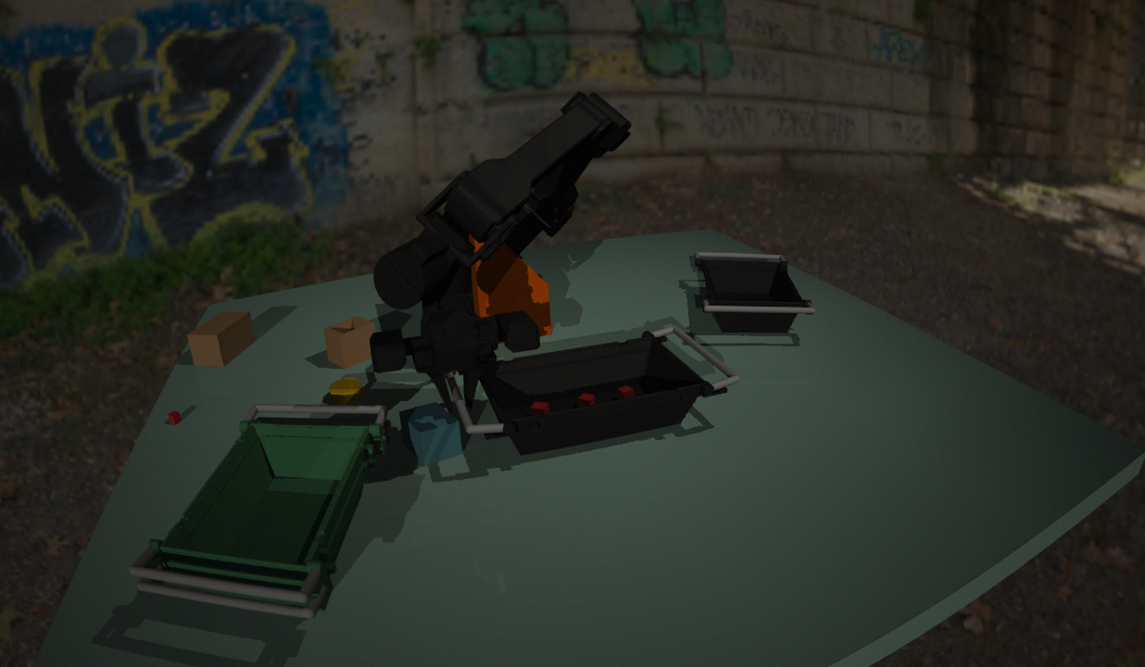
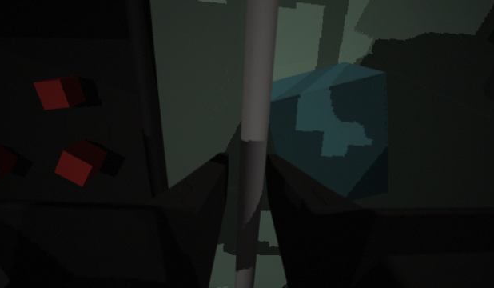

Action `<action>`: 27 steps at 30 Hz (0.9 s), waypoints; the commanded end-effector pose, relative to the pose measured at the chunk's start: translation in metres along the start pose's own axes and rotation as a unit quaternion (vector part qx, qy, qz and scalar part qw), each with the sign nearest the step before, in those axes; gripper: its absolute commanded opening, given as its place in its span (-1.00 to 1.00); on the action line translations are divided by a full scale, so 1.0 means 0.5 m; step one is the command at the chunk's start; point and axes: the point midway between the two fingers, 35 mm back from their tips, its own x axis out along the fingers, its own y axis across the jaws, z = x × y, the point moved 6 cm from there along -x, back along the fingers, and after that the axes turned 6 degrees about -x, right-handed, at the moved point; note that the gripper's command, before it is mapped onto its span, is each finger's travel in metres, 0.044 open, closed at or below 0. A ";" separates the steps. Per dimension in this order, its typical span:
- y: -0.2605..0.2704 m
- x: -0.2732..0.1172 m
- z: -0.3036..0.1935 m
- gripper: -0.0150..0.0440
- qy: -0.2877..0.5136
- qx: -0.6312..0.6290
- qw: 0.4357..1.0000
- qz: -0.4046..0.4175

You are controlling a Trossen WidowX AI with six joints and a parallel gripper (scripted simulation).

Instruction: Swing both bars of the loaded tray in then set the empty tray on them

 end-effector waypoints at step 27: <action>0.055 -0.059 0.004 -0.20 0.003 0.003 1.000 0.002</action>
